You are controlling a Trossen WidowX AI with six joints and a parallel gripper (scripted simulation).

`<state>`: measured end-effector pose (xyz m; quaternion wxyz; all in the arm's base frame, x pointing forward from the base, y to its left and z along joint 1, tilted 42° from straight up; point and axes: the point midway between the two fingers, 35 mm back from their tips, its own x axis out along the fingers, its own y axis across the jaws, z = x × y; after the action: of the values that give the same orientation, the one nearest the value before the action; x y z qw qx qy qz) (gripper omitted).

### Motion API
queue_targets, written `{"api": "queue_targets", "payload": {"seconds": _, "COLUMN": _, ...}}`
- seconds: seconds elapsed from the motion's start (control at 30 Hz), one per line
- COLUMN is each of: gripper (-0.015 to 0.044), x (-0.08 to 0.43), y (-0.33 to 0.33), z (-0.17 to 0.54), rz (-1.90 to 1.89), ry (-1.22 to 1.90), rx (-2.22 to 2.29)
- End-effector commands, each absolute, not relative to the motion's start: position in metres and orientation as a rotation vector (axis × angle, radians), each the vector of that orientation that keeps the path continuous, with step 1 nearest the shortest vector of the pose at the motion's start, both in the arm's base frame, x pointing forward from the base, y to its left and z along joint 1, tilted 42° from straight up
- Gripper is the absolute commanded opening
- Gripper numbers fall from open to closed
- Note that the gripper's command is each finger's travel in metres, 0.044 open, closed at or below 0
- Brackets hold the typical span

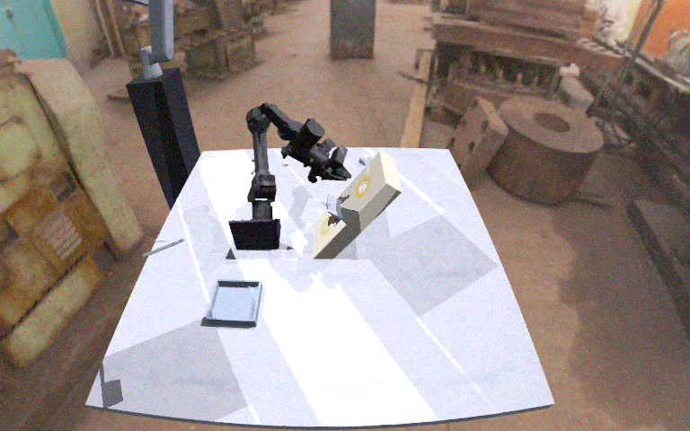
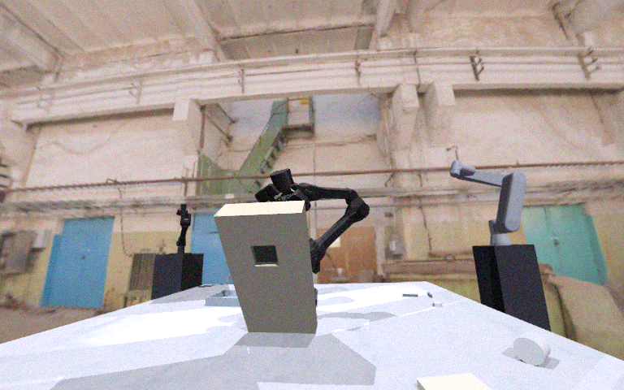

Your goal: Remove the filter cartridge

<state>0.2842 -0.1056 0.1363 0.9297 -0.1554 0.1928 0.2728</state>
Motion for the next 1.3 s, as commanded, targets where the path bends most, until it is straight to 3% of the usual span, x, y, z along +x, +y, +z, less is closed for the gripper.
{"api": "queue_targets", "payload": {"seconds": 0.0, "gripper": 0.0109, "x": 0.288, "y": -0.104, "z": 0.132, "rz": 0.558, "ry": 0.404, "rx": -0.316}}
{"api": "queue_targets", "payload": {"seconds": 1.27, "gripper": 0.0109, "x": 0.323, "y": -0.083, "z": 0.113, "rz": 0.555, "ry": 0.396, "rx": -0.314}}
